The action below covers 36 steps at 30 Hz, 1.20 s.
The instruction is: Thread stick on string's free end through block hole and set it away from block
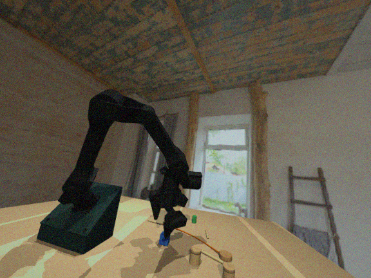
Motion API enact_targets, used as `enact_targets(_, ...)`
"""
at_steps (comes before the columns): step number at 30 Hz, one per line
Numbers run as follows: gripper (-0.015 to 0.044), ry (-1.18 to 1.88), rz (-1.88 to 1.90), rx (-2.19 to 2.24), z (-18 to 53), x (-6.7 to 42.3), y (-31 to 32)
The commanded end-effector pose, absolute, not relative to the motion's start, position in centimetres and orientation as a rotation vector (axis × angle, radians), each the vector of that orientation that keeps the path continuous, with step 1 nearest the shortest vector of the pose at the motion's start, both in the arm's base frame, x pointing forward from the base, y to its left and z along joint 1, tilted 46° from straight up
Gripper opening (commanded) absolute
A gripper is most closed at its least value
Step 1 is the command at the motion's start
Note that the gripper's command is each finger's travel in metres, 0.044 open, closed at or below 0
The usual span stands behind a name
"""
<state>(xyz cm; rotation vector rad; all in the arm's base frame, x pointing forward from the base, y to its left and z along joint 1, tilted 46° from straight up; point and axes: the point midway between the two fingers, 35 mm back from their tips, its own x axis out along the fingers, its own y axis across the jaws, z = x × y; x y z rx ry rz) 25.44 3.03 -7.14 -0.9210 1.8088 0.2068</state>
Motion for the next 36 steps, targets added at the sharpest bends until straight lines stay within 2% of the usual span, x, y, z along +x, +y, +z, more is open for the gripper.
enact_targets(1,0.0440,1.741,0.989,-1.896,-7.45,26.71,5.14)
enact_targets(31,0.0440,1.732,1.056,-1.950,-7.54,26.56,5.15)
enact_targets(36,0.0309,1.732,1.057,-1.950,-7.54,26.57,5.16)
